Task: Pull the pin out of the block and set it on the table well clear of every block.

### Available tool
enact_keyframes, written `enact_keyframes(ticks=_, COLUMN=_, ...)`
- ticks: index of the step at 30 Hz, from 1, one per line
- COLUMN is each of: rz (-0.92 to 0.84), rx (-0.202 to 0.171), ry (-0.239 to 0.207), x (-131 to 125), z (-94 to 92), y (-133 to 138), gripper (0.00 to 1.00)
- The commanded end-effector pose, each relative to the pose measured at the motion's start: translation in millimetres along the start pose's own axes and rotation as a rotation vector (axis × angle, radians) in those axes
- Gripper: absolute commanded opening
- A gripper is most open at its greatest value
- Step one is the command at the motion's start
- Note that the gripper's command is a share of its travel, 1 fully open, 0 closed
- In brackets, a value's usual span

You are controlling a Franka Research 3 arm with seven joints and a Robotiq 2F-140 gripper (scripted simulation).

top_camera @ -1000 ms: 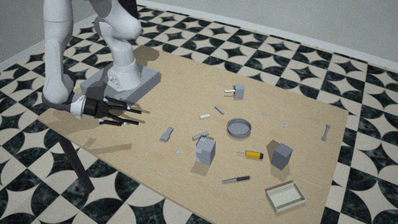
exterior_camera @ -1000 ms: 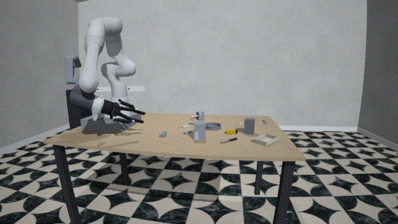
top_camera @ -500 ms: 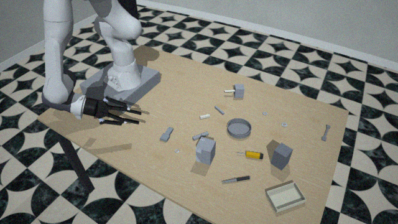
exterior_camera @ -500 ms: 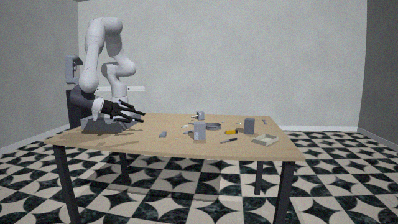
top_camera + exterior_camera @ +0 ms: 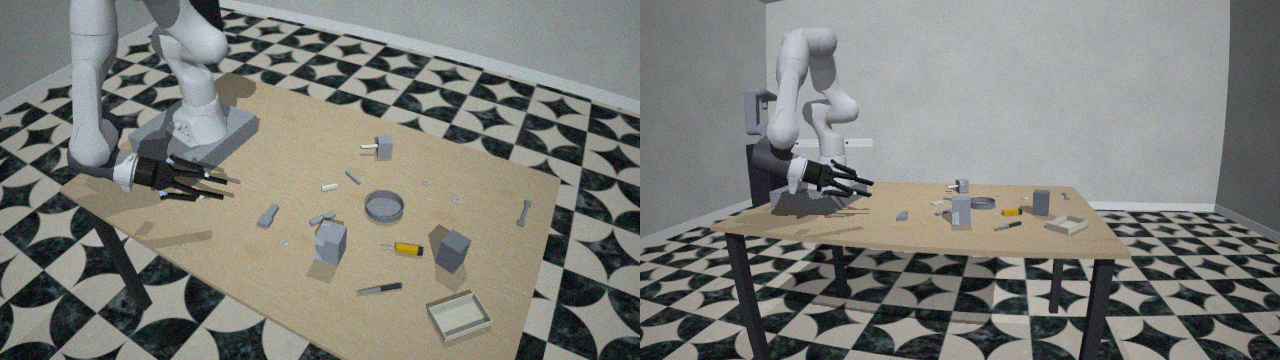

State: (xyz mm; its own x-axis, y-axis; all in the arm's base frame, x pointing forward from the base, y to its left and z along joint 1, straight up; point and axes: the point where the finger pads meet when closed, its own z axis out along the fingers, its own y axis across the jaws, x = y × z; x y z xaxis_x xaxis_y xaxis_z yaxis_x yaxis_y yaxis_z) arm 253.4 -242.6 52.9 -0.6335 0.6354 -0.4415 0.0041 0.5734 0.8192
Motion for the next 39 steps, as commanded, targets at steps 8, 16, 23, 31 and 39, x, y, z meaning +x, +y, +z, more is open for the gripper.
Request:
enact_keyframes(ticks=8, rz=-0.003, rx=0.007, ry=0.000, x=-6, z=0.1, y=0, gripper=0.32)
enact_keyframes(ticks=16, rz=0.003, rx=0.007, ry=0.050, x=-8, z=9.0, y=2, gripper=0.32)
enact_keyframes(ticks=23, rz=0.019, rx=0.002, ry=0.171, x=-2, z=29.9, y=8, gripper=0.32)
enact_keyframes(ticks=31, rz=0.032, rx=0.010, ry=0.325, x=7, z=54.8, y=16, gripper=0.32)
enact_keyframes(ticks=39, rz=0.029, rx=0.065, ry=0.580, x=20, z=94.9, y=27, gripper=0.32)
